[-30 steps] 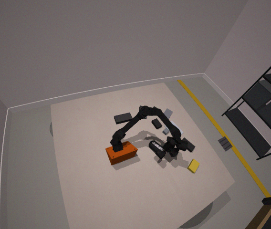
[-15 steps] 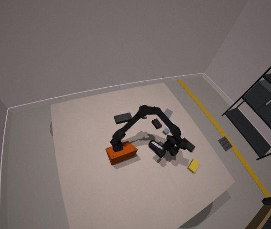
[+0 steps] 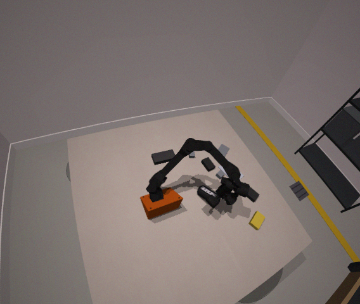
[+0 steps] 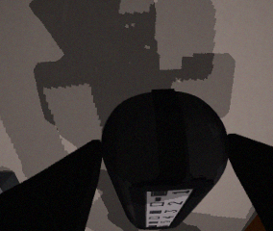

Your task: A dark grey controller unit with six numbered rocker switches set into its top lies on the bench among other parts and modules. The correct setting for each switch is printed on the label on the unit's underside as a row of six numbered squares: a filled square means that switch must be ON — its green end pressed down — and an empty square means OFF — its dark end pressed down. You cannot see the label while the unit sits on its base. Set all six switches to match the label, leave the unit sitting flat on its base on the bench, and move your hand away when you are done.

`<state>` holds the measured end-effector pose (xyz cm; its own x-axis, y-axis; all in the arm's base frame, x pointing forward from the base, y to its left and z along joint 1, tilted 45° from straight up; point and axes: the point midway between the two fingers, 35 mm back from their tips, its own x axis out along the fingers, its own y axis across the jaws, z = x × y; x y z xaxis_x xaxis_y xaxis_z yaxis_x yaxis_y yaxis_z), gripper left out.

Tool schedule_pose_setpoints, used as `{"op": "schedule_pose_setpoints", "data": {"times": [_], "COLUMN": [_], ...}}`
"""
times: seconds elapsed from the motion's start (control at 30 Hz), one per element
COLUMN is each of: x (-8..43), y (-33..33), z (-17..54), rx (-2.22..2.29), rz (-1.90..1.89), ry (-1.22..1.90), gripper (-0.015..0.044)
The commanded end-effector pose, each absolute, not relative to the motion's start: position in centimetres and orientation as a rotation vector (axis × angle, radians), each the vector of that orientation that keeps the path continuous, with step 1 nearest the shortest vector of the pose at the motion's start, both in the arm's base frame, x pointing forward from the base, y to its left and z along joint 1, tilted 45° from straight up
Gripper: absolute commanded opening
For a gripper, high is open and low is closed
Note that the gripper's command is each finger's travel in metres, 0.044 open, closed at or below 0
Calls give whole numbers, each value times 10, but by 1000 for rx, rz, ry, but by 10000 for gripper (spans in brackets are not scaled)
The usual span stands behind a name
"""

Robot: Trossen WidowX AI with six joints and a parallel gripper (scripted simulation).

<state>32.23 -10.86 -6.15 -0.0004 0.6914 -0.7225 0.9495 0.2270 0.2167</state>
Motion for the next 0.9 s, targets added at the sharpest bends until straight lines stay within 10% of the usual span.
{"op": "schedule_pose_setpoints", "data": {"times": [0.0,0.87], "x": [322,317], "y": [-109,-108], "z": [-55,-35], "rx": [1526,1526], "rz": [-432,-432], "ry": [1754,1754], "gripper": [335,335]}}
